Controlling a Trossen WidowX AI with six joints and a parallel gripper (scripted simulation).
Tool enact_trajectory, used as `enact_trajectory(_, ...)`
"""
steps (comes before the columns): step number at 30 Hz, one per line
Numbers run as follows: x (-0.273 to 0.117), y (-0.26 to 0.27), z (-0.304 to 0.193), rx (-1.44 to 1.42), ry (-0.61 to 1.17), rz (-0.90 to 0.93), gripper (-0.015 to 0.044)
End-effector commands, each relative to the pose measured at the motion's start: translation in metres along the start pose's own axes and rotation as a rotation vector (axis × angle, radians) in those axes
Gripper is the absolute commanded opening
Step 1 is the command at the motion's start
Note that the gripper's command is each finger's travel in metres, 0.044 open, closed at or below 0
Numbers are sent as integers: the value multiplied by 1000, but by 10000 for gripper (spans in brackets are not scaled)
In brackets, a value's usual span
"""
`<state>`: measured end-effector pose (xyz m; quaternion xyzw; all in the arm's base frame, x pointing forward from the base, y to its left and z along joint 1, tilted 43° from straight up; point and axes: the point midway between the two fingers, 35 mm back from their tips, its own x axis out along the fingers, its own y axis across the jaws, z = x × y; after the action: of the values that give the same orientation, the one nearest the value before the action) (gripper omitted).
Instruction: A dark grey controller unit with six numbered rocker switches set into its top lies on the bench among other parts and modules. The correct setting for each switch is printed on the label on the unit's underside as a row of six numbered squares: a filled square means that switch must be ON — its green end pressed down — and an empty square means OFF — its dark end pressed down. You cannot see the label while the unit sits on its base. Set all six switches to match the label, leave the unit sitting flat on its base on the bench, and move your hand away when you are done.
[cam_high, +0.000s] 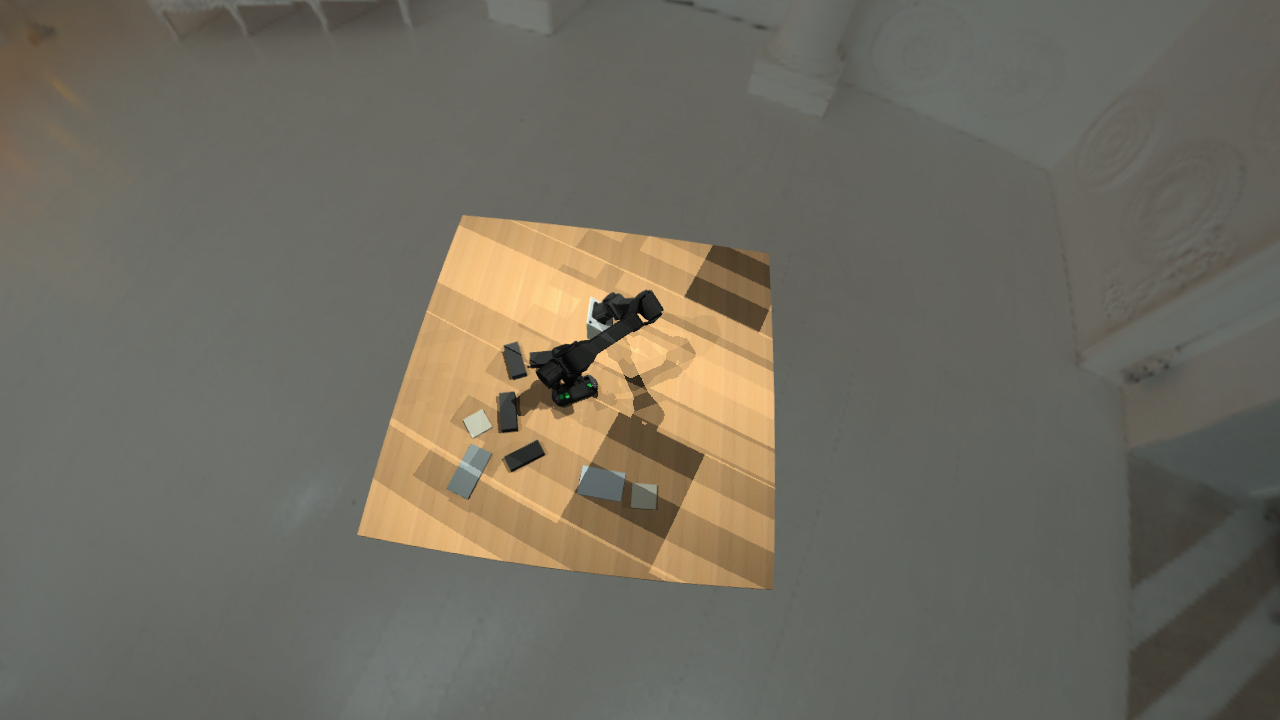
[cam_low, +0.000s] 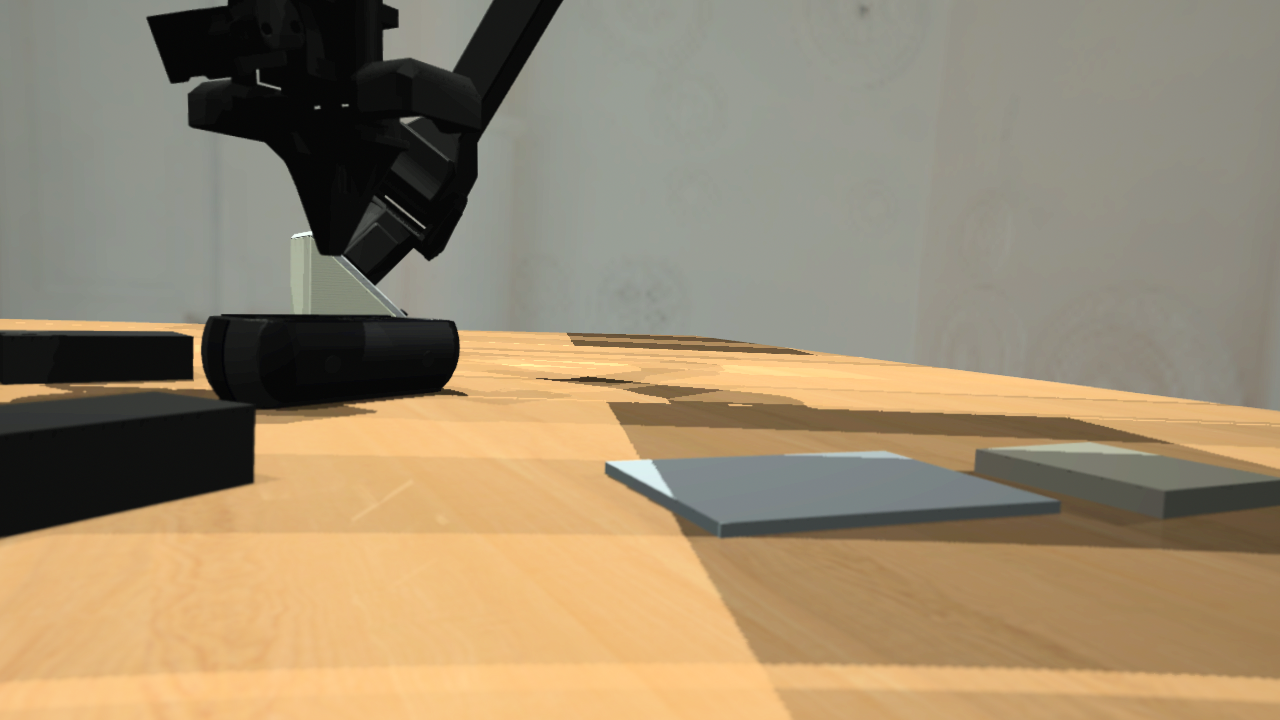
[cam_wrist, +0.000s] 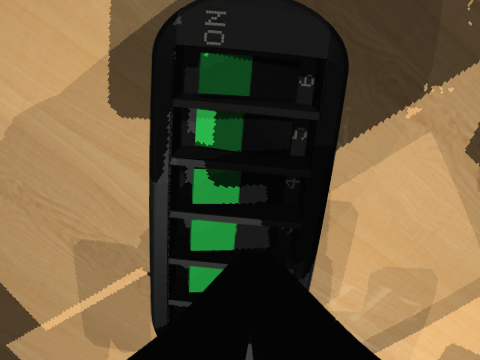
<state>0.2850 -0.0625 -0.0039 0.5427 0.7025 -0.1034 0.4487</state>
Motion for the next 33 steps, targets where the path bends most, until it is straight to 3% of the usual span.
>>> enact_trajectory(1,-2,6,-6,-2,-1,-4,0)
enact_trajectory(33,-1,3,-5,-3,-2,6,0)
